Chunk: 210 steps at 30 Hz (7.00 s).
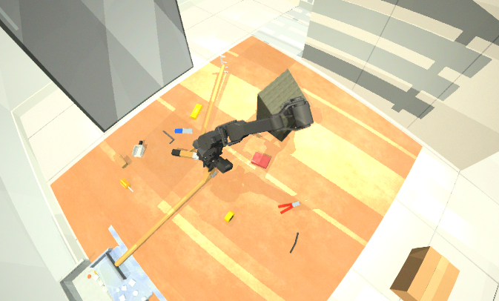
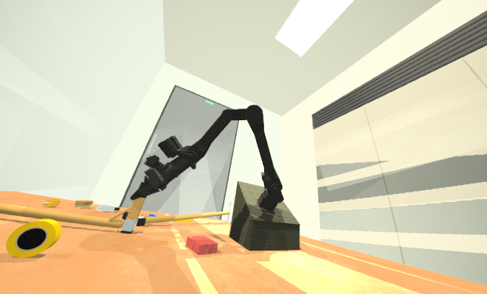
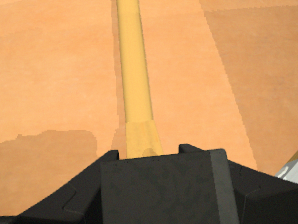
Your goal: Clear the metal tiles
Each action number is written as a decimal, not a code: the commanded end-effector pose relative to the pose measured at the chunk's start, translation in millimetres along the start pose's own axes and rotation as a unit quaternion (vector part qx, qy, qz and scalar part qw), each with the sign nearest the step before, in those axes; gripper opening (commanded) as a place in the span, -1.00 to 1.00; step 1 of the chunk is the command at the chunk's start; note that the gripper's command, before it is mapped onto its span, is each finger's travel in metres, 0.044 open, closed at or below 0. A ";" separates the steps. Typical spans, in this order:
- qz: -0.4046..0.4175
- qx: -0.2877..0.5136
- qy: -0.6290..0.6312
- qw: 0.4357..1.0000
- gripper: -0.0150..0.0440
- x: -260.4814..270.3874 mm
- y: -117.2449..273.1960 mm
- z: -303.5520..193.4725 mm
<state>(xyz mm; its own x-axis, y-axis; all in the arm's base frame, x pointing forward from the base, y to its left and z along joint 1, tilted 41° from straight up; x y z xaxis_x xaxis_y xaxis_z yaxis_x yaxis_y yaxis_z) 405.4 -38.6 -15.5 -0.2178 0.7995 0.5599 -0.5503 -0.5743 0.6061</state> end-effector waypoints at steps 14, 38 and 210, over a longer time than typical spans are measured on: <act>-0.005 -0.009 0.001 1.000 -0.49 -0.1 21.6 -16.5; -0.006 -0.010 0.000 1.000 -0.49 7.8 42.9 -47.7; -0.033 -0.303 -0.034 0.952 1.00 4.4 283.7 -20.5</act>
<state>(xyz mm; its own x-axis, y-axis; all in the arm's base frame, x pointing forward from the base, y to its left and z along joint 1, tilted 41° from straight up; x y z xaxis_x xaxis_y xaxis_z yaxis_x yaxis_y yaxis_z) 225.7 -199.8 159.1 -0.1304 0.8112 0.5700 -0.9401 -0.2838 0.1887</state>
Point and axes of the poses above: the point midway between the two fingers, 35 mm back from their tips, its own y axis back along the fingers, its own x axis across the jaws, z = x × y, the point moved 6 cm from there along y, back along the fingers, and after that the axes turned 10 degrees about y, right-handed, at the moved point
